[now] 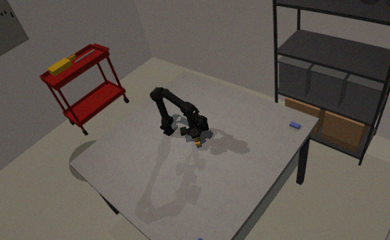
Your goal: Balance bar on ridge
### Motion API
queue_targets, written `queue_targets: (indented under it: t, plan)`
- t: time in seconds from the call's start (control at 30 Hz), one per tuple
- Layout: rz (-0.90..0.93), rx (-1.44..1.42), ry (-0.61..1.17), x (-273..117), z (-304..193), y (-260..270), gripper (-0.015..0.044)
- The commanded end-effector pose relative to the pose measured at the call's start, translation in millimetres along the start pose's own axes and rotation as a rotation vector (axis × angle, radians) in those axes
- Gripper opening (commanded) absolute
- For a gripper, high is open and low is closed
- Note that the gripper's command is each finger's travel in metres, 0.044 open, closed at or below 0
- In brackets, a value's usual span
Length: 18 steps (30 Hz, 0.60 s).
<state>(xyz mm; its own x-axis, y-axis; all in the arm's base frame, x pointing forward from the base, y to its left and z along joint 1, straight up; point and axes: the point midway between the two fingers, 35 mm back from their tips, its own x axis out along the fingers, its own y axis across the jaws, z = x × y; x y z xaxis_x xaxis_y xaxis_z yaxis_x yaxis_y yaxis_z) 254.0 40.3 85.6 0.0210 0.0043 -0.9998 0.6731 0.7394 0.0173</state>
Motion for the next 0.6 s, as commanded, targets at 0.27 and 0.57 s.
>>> queue_targets:
  t: [0.27, 0.57]
  plan:
    - [0.0, 0.0, 0.0, 0.0, 0.0, 0.0, 0.0264]
    - [0.0, 0.0, 0.0, 0.0, 0.0, 0.0, 0.044]
